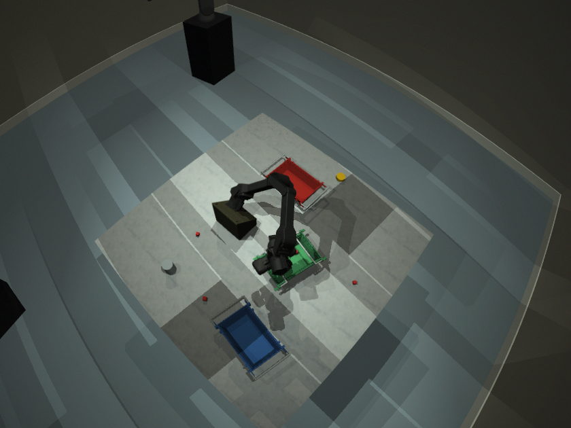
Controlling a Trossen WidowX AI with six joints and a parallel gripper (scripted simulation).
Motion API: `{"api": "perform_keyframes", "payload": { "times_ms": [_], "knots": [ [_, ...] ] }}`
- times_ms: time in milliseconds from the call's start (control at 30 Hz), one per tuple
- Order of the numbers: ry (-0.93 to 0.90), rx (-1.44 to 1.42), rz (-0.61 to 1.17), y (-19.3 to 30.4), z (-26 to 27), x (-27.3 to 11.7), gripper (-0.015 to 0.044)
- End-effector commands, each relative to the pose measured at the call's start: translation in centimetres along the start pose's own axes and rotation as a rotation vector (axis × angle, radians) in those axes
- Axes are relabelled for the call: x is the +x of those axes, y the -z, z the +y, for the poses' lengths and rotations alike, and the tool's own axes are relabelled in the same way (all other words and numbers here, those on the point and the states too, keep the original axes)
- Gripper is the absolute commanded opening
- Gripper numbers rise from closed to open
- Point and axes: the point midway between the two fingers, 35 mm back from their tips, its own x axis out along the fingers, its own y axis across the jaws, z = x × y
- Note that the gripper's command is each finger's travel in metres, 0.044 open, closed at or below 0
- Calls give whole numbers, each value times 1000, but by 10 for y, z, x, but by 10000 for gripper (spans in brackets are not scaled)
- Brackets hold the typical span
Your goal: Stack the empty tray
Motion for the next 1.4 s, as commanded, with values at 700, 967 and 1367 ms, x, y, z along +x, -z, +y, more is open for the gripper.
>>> {"api": "perform_keyframes", "payload": {
  "times_ms": [700,967,1367],
  "knots": [
    [123,-1252,63,77,196,-33,440],
    [123,-1984,94,164,263,-18,440],
    [30,-3120,29,307,286,-5,440]
  ]
}}
